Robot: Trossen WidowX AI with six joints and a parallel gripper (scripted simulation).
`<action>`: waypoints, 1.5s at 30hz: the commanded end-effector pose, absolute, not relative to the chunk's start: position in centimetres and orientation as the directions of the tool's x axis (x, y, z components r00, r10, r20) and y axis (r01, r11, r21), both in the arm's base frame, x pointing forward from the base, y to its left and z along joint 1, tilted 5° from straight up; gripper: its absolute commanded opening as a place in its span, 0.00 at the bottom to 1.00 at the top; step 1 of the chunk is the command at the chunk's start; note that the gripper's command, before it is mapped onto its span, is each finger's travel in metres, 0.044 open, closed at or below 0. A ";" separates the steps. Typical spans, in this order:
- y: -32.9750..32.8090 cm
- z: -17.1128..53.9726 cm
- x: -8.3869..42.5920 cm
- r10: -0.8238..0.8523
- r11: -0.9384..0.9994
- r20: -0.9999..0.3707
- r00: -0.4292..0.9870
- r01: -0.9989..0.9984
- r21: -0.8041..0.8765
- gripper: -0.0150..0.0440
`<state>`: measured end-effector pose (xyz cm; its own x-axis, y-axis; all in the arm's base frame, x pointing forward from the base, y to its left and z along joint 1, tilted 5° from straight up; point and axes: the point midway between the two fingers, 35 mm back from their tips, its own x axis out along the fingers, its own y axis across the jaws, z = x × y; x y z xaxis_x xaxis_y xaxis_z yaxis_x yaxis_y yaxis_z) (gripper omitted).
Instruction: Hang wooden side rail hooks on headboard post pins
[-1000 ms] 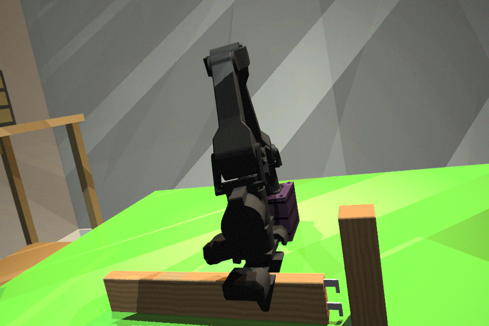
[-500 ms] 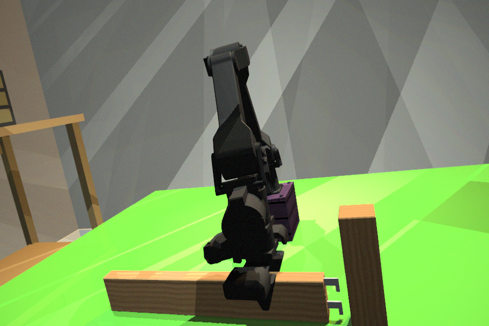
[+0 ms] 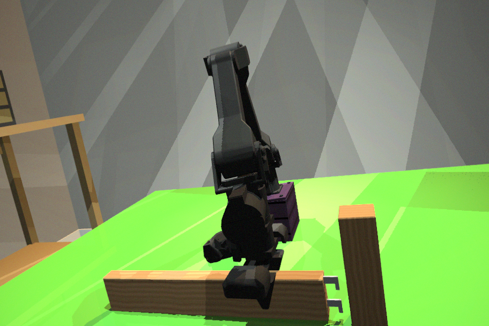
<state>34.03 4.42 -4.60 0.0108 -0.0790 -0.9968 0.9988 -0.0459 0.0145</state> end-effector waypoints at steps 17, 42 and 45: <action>4.5 -3.8 34.3 -0.080 -0.044 -0.997 0.024 0.999 0.027 0.25; 4.5 -3.4 34.3 -0.080 -0.044 -0.997 0.024 0.999 0.027 0.25; 4.5 -3.3 34.3 -0.080 -0.044 -0.997 0.024 0.999 0.027 0.25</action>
<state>33.98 4.44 -3.89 0.0092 -0.0793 -0.9968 0.9989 -0.0450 0.0128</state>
